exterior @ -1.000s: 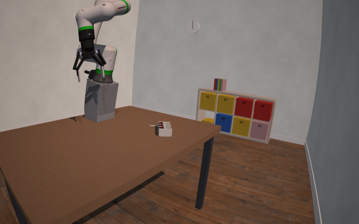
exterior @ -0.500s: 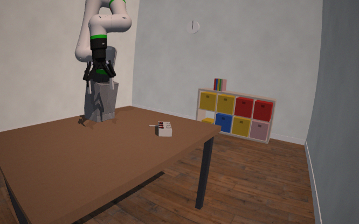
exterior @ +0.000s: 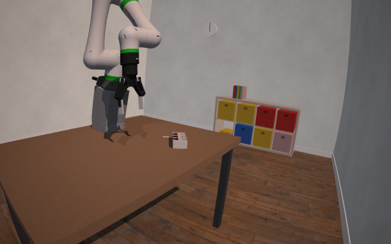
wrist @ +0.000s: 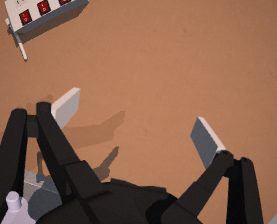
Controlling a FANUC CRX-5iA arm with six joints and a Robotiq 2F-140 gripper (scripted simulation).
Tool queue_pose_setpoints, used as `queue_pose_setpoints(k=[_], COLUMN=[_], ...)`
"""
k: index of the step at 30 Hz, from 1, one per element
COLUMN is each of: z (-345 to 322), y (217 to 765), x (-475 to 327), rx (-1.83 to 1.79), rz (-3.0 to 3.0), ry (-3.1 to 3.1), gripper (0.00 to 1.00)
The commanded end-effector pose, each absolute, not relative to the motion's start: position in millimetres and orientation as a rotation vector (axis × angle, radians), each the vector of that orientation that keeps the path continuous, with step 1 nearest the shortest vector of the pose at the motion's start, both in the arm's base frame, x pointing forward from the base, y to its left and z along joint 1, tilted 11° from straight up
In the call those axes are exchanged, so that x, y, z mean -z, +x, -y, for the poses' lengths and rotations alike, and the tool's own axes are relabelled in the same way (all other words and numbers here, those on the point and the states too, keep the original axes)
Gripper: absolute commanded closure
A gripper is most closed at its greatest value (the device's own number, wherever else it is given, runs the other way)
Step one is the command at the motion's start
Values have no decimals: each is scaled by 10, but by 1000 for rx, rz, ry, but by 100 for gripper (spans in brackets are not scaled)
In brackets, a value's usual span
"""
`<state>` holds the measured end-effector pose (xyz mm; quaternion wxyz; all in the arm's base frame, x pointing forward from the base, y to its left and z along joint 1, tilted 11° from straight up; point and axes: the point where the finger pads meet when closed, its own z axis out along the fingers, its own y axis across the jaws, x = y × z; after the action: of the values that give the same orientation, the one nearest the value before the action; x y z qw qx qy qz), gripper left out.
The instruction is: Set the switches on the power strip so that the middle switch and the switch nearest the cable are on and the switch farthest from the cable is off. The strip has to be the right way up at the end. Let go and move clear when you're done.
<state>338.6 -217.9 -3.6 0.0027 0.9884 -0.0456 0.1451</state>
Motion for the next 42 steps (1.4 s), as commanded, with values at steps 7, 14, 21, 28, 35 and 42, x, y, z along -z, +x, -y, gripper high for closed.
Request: queue_pose_setpoints(k=[7, 14, 21, 28, 35, 42], z=[1557, 996, 427, 158, 158, 158], y=[4138, 4491, 4719, 4791, 4791, 4791], x=[293, 412, 516, 562, 562, 562], rx=[-504, -557, -604, -624, -624, -624], rz=[-51, -189, -315, -372, -372, -372], ry=[3065, 3064, 3070, 3074, 3074, 3074], gripper=[0, 0, 0, 0, 0, 0])
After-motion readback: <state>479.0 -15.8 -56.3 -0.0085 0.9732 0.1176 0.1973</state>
